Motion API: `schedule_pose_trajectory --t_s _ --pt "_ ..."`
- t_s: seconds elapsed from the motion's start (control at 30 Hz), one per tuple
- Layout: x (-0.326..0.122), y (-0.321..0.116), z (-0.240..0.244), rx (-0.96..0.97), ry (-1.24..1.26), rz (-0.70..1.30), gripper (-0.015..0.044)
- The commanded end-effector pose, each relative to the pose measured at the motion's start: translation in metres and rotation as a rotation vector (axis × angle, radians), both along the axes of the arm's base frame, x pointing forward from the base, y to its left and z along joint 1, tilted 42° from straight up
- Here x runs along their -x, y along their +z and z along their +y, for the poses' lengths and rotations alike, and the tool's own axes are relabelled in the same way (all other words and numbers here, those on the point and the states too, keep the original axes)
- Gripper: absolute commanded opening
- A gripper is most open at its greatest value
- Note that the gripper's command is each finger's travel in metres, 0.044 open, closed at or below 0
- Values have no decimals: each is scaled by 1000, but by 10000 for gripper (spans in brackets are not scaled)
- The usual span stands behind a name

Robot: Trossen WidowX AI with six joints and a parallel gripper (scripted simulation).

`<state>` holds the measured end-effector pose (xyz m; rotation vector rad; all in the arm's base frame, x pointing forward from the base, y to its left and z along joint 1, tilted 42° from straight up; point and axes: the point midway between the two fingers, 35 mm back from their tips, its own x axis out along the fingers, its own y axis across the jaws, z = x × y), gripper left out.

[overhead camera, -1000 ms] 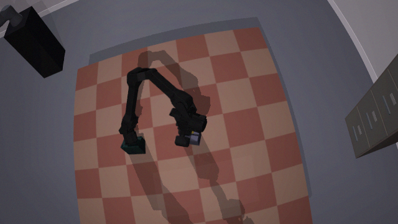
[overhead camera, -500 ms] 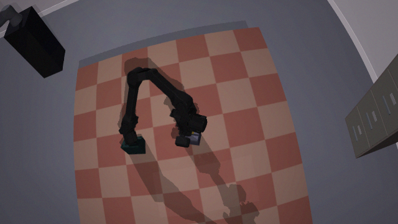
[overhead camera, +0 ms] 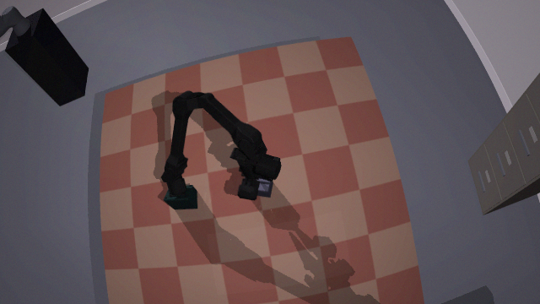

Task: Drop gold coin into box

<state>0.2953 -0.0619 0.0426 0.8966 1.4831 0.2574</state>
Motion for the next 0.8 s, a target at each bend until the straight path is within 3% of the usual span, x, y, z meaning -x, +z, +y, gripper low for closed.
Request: schedule_pose_trajectory --t_s 0.0,0.33,0.77 --pt "0 1 -1 0 0 -1 187" --pt "6 29 -25 -3 0 3 440" --pt "11 46 -37 -8 1 5 440"
